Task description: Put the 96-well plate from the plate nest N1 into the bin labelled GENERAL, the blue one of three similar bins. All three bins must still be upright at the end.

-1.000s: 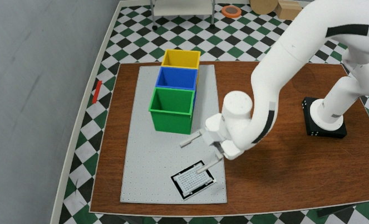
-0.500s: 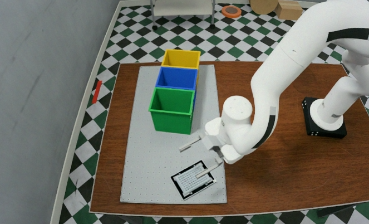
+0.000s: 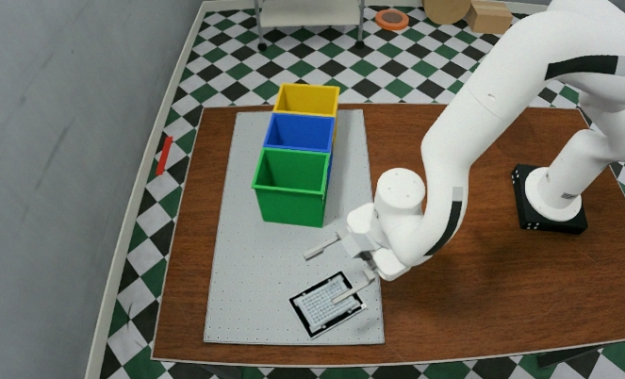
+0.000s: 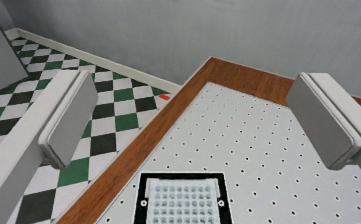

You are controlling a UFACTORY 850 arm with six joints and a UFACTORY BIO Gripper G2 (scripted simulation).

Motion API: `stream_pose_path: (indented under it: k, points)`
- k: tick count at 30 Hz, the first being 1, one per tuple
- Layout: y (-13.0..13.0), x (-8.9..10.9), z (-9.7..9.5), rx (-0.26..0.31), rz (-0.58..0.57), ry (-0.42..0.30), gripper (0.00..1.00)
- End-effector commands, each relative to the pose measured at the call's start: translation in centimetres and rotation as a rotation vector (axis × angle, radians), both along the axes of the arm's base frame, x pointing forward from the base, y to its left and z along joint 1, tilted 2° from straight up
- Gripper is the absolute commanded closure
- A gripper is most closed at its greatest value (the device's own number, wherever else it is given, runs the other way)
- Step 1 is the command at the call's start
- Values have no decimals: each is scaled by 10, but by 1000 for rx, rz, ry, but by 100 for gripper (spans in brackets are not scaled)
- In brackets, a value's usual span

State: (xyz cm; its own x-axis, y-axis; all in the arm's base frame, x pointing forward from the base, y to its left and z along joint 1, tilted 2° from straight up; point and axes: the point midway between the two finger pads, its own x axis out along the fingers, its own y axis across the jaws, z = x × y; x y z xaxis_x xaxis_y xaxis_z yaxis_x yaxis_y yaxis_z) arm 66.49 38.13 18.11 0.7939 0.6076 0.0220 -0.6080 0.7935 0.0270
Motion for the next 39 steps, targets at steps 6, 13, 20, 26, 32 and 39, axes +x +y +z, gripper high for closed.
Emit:
stream_pose_path:
  k: [6,13,20,26,32,39]
  points:
    - [1,1,-12,1,0,-2,63]
    - [1,1,-22,1,0,-2,63]
    - [2,1,-32,1,0,-2,63]
    - [2,1,-42,1,0,-2,63]
    - [2,1,-49,1,0,-2,63]
    - [3,1,-61,1,0,-2,63]
